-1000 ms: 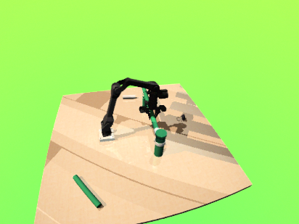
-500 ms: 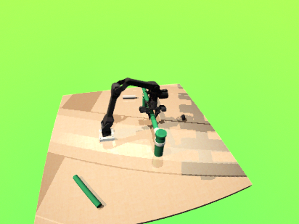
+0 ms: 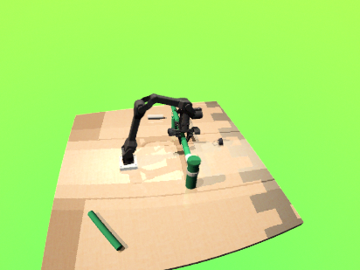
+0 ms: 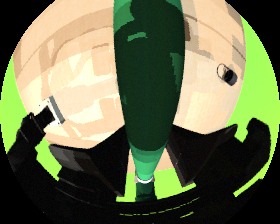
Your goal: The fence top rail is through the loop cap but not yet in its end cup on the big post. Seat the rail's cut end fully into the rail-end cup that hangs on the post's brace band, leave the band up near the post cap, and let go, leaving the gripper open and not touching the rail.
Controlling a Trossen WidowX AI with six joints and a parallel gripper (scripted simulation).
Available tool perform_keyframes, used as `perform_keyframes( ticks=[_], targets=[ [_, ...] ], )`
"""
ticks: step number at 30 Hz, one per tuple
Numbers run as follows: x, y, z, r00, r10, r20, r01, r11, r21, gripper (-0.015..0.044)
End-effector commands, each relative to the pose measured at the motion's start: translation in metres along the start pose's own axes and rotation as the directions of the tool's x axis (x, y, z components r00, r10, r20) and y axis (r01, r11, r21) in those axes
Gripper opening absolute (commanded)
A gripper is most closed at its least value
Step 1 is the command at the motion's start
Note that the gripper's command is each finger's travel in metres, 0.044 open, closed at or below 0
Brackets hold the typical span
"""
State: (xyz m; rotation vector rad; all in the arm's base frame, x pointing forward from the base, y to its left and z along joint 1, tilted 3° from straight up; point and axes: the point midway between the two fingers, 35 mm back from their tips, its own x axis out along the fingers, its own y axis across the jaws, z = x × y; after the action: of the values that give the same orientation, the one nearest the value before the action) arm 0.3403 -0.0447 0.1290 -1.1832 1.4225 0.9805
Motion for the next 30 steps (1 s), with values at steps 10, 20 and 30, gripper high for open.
perform_keyframes(
  ticks=[10,20,30],
  targets=[
    [0.001,0.0,-0.005,1.0,-0.001,-0.001,0.001,1.0,0.0,0.0],
    [0.001,0.0,-0.011,1.0,-0.001,-0.001,0.001,1.0,0.0,0.0],
    [0.001,0.0,-0.016,1.0,-0.001,-0.002,0.001,1.0,0.0,0.0]
  ],
)
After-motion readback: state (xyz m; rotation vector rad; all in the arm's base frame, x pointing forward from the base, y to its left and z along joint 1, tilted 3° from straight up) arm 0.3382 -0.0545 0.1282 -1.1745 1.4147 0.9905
